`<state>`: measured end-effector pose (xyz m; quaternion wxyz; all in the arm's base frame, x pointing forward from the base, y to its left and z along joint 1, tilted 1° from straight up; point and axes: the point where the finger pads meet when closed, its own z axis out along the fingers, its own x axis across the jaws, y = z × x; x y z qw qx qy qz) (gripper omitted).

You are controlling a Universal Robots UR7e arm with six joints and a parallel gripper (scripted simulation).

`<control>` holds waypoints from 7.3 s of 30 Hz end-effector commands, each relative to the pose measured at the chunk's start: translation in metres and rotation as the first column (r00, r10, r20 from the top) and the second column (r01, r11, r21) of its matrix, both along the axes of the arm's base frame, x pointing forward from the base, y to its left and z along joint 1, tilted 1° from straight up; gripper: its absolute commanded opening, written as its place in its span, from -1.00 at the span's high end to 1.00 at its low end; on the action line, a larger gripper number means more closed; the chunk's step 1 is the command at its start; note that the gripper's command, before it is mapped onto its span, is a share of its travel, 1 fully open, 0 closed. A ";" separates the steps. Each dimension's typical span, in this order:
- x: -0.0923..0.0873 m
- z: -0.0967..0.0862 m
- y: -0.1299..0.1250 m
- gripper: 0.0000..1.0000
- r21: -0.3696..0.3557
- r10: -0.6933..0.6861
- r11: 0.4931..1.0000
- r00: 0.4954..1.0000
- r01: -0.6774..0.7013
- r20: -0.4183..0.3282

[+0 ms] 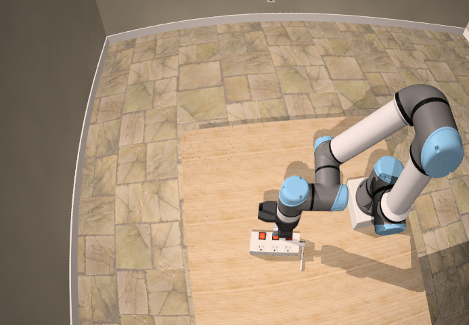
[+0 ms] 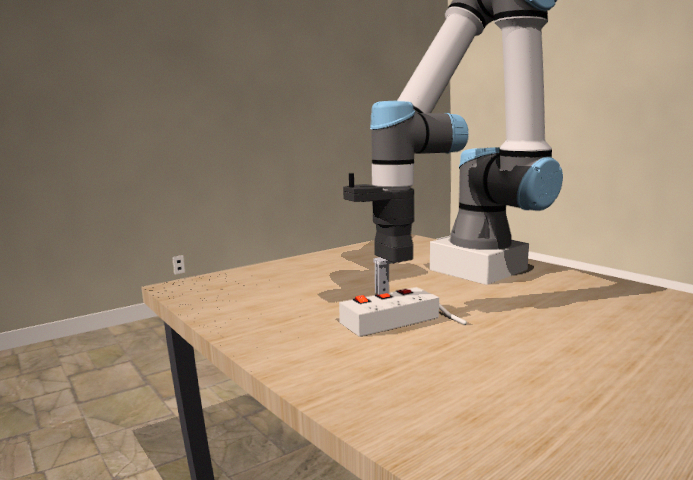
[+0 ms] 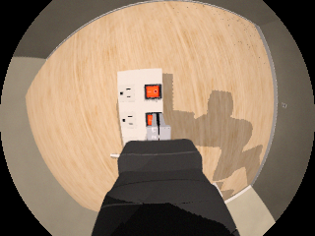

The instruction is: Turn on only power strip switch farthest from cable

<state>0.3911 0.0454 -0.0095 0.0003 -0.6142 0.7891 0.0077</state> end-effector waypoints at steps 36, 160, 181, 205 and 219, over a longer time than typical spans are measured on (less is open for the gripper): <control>0.000 -0.002 0.000 1.00 0.001 0.000 1.000 1.000 0.000 0.000; 0.001 0.136 -0.002 -1.00 0.001 0.000 1.000 1.000 0.000 0.000; 0.001 0.136 -0.002 -1.00 0.001 0.000 1.000 1.000 0.000 0.000; 0.001 0.136 -0.002 -1.00 0.001 0.000 1.000 1.000 0.000 0.000; 0.001 0.136 -0.002 -1.00 0.001 0.000 1.000 1.000 0.000 0.000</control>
